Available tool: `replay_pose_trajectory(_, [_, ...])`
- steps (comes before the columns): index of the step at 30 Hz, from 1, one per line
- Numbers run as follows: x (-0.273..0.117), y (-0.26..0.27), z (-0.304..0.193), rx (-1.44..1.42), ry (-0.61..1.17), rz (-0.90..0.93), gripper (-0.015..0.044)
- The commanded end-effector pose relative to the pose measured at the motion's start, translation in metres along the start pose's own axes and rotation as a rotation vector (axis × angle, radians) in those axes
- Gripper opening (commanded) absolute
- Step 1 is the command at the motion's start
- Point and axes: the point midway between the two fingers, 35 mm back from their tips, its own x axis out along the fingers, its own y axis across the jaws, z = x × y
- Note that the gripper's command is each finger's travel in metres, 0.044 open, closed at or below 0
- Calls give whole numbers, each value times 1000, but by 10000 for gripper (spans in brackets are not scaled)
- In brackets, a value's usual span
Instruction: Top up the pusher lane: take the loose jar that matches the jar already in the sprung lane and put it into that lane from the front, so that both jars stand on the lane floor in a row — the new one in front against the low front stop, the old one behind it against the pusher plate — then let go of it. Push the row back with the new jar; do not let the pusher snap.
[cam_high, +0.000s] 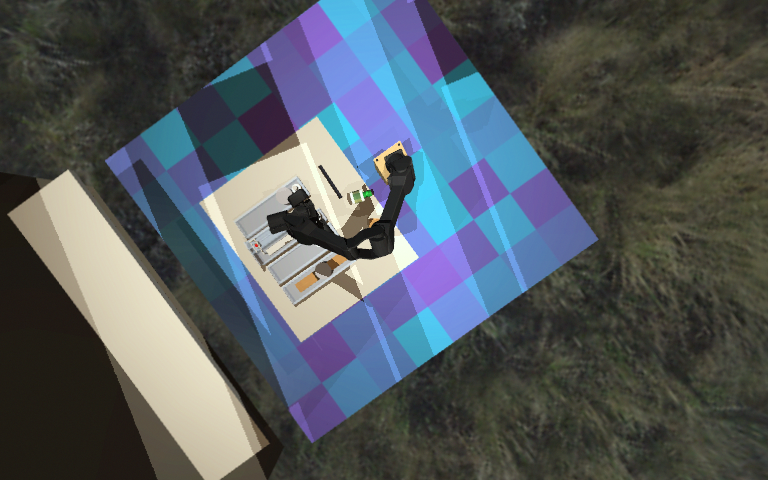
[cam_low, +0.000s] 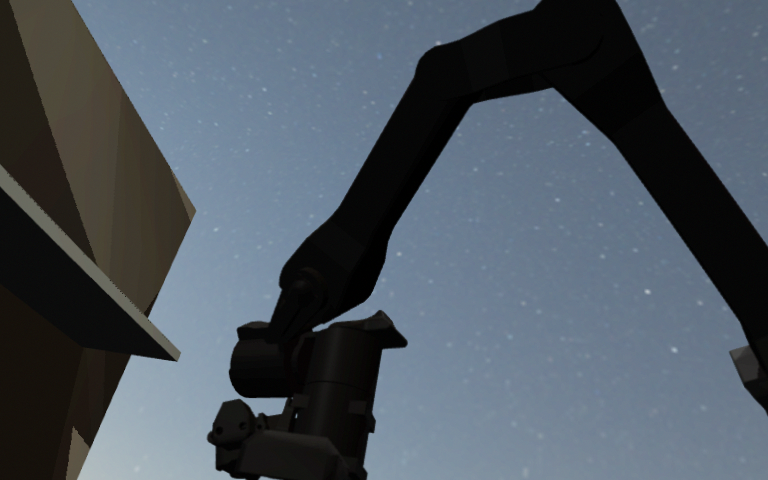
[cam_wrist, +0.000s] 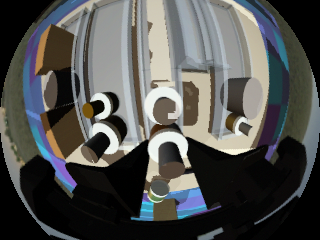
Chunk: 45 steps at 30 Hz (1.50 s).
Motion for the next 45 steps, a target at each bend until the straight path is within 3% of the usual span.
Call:
replay_pose_trajectory(1, [-2, 1, 8, -14, -22, 1, 0])
replay_pose_trajectory(45, [6, 1, 10, -14, -22, 1, 0])
